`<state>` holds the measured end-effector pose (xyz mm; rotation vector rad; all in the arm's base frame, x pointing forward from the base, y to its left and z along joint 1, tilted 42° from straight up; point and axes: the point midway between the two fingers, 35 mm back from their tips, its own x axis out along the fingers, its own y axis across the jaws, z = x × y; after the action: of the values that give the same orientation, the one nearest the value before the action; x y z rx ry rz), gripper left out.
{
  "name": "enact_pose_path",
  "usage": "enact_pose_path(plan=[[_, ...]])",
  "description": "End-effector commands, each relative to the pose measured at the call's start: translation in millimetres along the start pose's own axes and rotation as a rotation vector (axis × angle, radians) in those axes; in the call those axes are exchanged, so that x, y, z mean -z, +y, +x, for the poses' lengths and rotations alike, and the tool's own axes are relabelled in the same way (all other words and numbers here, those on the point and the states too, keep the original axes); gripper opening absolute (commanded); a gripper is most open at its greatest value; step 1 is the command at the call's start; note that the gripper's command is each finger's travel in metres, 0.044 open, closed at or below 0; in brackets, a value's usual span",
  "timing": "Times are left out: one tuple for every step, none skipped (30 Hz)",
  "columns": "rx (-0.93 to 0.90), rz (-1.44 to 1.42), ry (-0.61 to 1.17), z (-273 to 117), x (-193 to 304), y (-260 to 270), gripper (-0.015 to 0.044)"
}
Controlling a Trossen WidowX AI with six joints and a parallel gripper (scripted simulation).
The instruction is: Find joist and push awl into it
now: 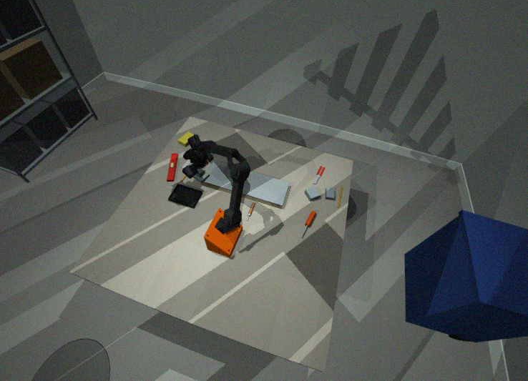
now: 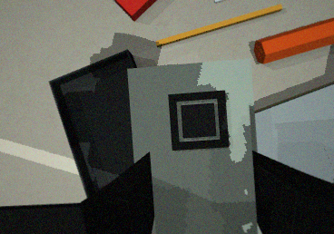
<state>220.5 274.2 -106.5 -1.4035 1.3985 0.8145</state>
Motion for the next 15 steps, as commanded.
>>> enact_pose_path(plan=[[-0.027,-0.106,0.012,13.6,-13.0,37.6,0.0000],[-0.032,-0.127,0.018,17.1,-14.5,45.7,0.0000],[-0.038,-0.149,0.023,20.6,-15.8,53.8,0.0000],[-0.043,-0.170,0.029,24.2,-16.9,61.9,0.0000],[-0.048,-0.191,0.035,27.8,-17.7,69.9,0.0000],[-0.053,-0.212,0.042,31.5,-18.3,78.0,0.0000],[-0.058,-0.233,0.048,35.2,-18.7,85.9,0.0000],[-0.063,-0.254,0.055,38.9,-18.8,93.9,0.0000],[-0.067,-0.272,0.061,42.0,-18.7,100.3,0.0000],[-0.069,-0.282,0.065,43.9,-18.6,104.2,0.0000],[-0.070,-0.285,0.066,44.5,-18.6,105.5,0.0000],[-0.070,-0.285,0.066,44.5,-18.6,105.5,0.0000],[-0.070,-0.285,0.066,44.5,-18.6,105.5,0.0000],[-0.070,-0.285,0.066,45.0,-18.5,105.5,0.0000],[-0.070,-0.285,0.066,45.9,-18.3,105.4,0.0000]])
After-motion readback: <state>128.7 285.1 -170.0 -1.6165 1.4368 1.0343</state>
